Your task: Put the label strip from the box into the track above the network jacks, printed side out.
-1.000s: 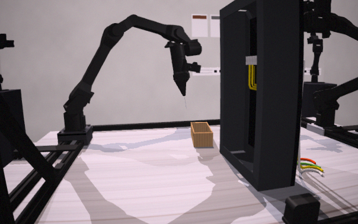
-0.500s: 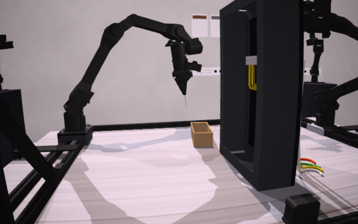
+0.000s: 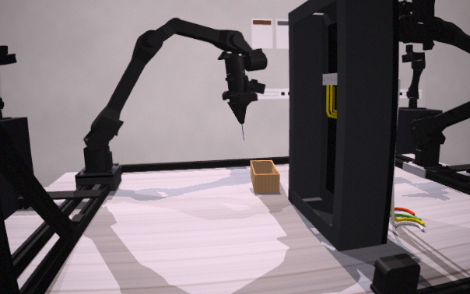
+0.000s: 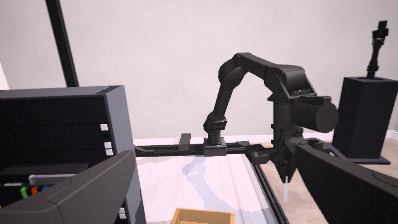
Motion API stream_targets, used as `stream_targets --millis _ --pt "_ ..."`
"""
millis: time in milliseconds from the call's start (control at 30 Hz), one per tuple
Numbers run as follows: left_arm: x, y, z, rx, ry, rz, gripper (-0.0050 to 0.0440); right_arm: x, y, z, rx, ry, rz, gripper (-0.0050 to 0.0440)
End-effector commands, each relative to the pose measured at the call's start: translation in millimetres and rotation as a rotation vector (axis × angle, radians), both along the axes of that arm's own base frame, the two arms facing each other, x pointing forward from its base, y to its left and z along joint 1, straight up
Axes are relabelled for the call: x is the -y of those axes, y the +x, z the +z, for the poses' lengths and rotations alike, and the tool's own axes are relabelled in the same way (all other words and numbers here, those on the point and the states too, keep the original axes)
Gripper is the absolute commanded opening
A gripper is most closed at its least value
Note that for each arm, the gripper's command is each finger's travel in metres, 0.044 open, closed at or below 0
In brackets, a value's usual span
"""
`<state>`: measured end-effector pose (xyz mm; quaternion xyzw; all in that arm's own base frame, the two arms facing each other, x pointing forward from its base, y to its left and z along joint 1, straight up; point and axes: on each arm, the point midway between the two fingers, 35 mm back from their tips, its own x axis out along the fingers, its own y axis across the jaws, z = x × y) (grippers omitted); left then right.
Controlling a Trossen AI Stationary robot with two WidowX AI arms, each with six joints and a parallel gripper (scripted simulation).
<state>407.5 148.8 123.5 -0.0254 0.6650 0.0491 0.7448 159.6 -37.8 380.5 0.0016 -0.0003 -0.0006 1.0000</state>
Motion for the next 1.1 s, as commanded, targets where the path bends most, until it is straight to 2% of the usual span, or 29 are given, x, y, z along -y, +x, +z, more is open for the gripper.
stream_targets --millis 0,1067 --pt "-0.2 3.4 12.0 0.027 0.017 0.035 -0.005 -0.8 -0.2 1.9 0.001 -0.008 0.001 0.044" --pt "0.9 2.9 17.1 0.026 0.057 0.386 -0.005 -0.8 -0.2 1.9 0.001 -0.008 0.001 0.044"
